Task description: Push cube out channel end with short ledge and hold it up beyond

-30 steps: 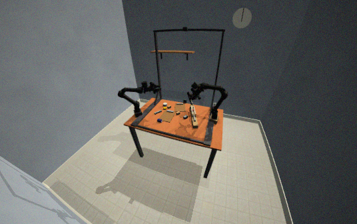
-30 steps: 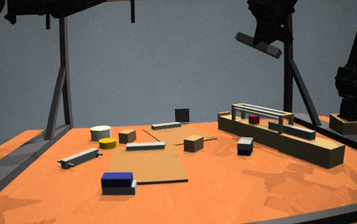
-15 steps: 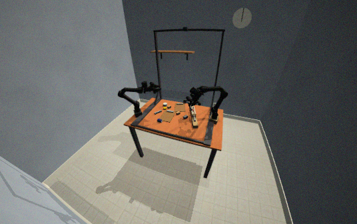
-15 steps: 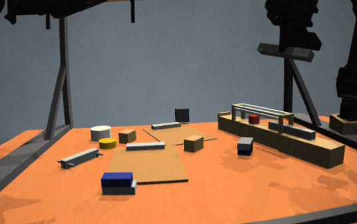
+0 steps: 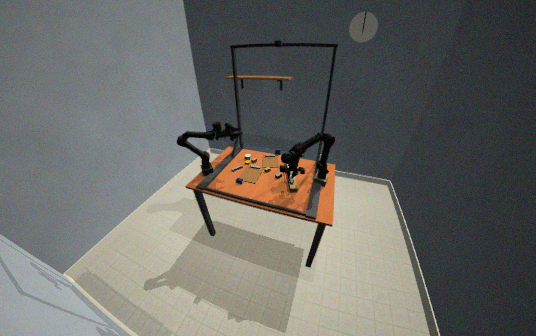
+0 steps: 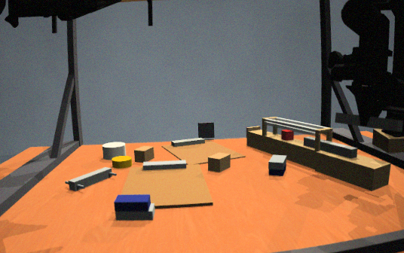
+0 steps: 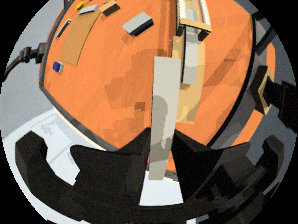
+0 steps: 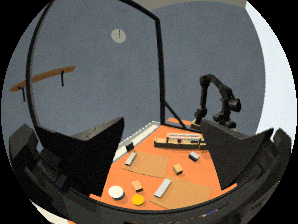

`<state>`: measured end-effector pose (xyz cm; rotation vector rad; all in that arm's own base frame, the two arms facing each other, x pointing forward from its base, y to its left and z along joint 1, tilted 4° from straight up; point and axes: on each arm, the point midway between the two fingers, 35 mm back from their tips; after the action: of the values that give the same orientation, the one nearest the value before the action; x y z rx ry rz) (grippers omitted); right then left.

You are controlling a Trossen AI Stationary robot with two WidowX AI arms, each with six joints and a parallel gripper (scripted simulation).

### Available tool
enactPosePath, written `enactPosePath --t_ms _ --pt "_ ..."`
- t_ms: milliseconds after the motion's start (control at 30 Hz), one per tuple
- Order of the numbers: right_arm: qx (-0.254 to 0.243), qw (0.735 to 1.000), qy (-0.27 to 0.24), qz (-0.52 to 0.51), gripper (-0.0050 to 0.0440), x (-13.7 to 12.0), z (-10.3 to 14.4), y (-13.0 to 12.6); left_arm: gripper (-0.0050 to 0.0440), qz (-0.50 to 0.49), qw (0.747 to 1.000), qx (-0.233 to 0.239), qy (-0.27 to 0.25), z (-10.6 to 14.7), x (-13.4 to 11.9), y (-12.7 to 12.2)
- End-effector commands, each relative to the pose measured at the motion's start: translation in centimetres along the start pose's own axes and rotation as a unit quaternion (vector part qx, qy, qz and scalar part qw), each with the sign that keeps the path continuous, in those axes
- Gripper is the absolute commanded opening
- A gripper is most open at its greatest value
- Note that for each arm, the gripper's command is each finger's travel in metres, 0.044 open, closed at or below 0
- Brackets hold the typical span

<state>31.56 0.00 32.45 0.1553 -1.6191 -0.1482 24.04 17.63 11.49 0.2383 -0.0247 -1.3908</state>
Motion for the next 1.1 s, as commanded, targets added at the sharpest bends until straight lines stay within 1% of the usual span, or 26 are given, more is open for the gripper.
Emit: enactPosePath --t_ms 0,133,200,367,500,1067 --pt "0.001 1.0 -0.008 -0.003 0.04 0.6 0.1 0.1 0.0 -0.022 0.999 -0.032 -0.003 -1.9 -2.0 -1.6" --pt "0.001 1.0 -0.008 -0.003 0.04 0.6 0.1 0.1 0.0 -0.027 0.998 -0.054 -0.011 -3.1 -2.6 -2.8" --pt "0.001 1.0 -0.008 -0.003 0.04 0.6 0.1 0.1 0.0 -0.027 0.998 -0.054 -0.011 -3.1 -2.6 -2.8" --pt "0.001 1.0 -0.008 -0.003 0.04 0.6 0.1 0.1 0.0 -0.029 0.997 -0.071 -0.02 -3.7 -2.8 -3.7" --pt "0.001 1.0 -0.008 -0.003 0.04 0.6 0.1 0.1 0.0 -0.029 0.997 -0.071 -0.02 -3.6 -2.7 -3.7" --pt "0.001 1.0 -0.008 -0.003 0.04 0.6 0.1 0.1 0.0 -0.029 0.997 -0.072 -0.021 -5.0 -2.6 -4.0"
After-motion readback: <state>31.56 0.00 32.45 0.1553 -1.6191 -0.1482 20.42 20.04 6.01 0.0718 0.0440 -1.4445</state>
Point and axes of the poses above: on each arm, the point midway between the two fingers, 35 mm back from their tips, its own z axis back along the fingers, its own y axis across the jaws, x = y × z, and after that the axes turned 11 degrees about -z, right-handed
